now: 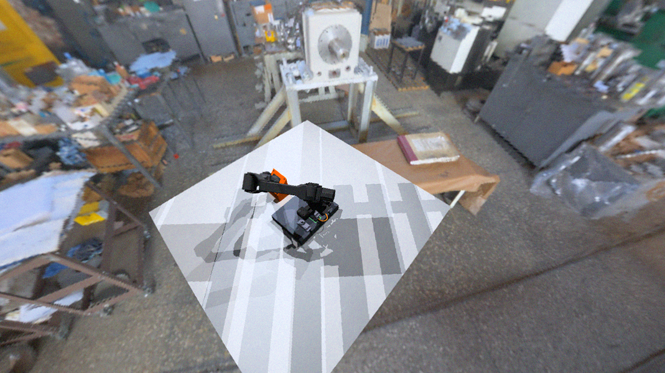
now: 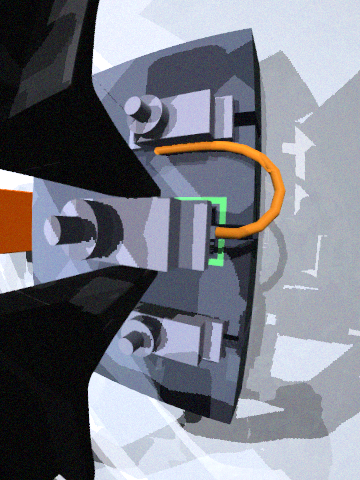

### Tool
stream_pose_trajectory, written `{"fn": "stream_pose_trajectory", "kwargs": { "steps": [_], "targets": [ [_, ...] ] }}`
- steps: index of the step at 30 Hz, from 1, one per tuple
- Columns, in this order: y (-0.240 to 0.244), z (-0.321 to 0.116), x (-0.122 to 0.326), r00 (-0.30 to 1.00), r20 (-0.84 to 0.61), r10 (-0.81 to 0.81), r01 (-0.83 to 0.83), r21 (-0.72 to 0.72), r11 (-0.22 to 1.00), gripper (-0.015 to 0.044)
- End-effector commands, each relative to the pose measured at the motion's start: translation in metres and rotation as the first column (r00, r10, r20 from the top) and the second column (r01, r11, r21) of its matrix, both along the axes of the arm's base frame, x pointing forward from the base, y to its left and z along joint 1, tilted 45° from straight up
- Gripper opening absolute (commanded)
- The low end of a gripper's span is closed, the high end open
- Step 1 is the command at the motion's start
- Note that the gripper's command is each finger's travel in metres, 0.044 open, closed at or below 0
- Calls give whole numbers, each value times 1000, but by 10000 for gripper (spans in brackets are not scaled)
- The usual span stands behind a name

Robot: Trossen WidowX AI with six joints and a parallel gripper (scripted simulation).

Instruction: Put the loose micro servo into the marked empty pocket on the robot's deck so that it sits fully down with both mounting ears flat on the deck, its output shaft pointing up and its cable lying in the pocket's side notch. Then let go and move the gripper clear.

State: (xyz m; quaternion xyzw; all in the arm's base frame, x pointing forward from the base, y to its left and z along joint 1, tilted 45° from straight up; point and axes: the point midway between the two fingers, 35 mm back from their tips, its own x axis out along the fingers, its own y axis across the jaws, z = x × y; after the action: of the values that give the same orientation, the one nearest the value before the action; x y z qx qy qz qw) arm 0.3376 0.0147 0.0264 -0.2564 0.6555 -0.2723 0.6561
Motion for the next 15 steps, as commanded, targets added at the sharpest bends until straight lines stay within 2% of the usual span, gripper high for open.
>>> {"fn": "stream_pose_trajectory", "kwargs": {
  "steps": [1,15],
  "targets": [
    [-1,-1,-1,1000,-6,7,-7,-5,1000,0],
    [-3,-3,-2,1000,-6,7,-7,-5,1000,0]
  ]
}}
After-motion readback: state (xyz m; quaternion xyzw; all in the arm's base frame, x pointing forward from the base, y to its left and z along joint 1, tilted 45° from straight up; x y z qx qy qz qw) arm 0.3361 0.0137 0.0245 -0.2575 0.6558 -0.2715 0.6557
